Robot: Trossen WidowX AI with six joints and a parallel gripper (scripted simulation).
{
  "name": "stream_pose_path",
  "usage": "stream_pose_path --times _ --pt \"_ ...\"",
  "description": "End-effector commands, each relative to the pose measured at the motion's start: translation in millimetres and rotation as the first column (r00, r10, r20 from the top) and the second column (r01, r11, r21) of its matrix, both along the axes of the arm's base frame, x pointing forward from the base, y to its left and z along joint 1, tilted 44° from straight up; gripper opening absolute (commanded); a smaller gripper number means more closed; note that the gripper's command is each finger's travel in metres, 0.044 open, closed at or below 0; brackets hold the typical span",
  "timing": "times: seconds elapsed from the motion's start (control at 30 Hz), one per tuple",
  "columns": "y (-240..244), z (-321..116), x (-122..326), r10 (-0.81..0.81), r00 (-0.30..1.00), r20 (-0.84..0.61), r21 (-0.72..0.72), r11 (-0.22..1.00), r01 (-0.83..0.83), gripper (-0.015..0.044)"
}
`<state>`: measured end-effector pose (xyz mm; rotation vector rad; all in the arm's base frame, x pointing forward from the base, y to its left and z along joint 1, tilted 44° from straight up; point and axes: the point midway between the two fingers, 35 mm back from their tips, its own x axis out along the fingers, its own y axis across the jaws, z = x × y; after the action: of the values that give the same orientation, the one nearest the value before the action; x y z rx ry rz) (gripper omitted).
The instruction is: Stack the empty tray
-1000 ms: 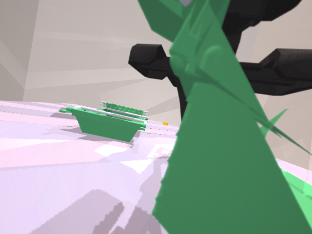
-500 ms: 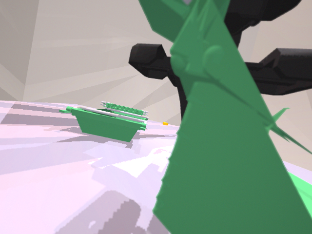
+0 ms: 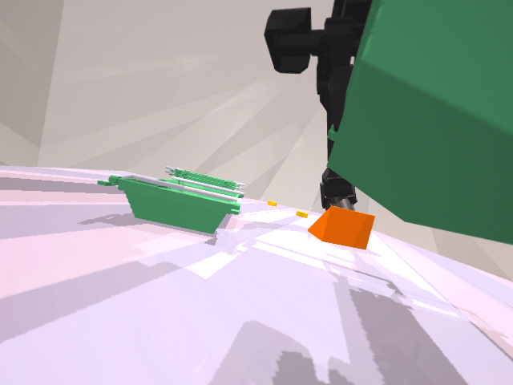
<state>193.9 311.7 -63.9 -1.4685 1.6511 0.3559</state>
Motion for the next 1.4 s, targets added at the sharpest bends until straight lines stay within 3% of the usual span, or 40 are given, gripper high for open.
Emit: stream_pose_path --times 0.0,0.97,1.37 --pt "7 18 -6 -0.008 1.000 0.006 0.029 1.000 0.007 0.0000" --pt "7 18 -5 -0.010 1.000 0.008 0.030 1.000 0.009 0.0000" --pt "-1 31 9 -0.156 0.979 0.131 0.061 0.987 0.149 0.0000"
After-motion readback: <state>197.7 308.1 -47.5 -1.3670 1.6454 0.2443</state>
